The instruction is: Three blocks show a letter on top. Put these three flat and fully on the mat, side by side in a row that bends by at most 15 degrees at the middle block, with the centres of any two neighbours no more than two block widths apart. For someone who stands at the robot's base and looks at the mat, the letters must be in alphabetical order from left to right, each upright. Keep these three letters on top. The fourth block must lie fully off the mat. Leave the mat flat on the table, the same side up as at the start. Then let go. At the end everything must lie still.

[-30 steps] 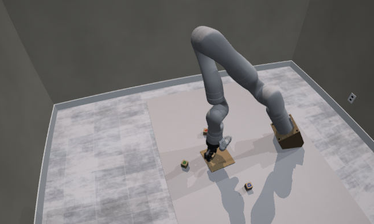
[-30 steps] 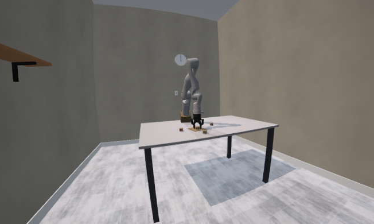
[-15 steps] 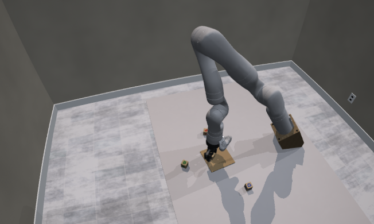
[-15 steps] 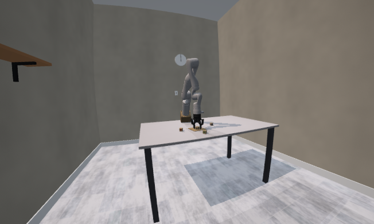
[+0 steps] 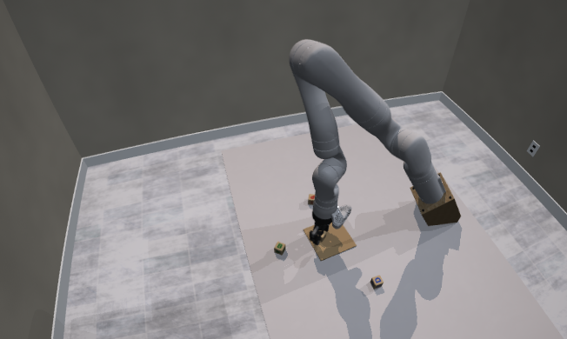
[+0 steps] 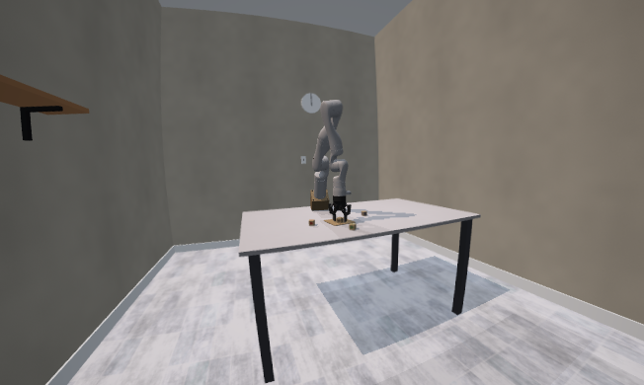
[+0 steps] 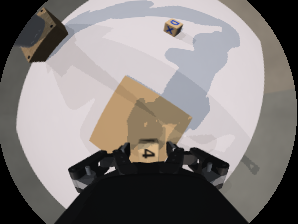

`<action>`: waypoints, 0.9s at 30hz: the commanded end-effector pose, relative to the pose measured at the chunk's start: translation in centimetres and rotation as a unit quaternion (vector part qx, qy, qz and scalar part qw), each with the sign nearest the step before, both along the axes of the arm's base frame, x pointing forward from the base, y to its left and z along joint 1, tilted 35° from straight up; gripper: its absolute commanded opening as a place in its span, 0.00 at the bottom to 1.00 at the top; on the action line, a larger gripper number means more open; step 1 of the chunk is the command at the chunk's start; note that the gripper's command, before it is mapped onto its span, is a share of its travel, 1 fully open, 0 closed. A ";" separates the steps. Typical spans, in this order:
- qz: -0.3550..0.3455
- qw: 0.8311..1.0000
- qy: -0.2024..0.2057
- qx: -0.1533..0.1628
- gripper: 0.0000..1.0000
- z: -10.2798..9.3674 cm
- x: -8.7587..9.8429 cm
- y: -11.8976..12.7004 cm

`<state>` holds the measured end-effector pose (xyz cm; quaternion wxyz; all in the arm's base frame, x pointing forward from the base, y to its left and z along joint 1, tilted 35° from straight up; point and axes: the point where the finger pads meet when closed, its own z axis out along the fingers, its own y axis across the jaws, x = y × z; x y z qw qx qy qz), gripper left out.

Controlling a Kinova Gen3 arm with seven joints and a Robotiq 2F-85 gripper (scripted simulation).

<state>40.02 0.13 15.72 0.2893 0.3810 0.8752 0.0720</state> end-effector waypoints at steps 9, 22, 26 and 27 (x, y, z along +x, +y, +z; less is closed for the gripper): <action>0.000 1.000 0.000 0.000 0.46 0.0 0.0 0.0; 0.000 1.000 0.000 0.000 0.26 0.0 0.0 0.0; 0.000 1.000 0.000 0.000 0.26 0.0 0.0 0.0; 0.000 1.000 0.000 0.000 0.26 0.0 0.0 0.0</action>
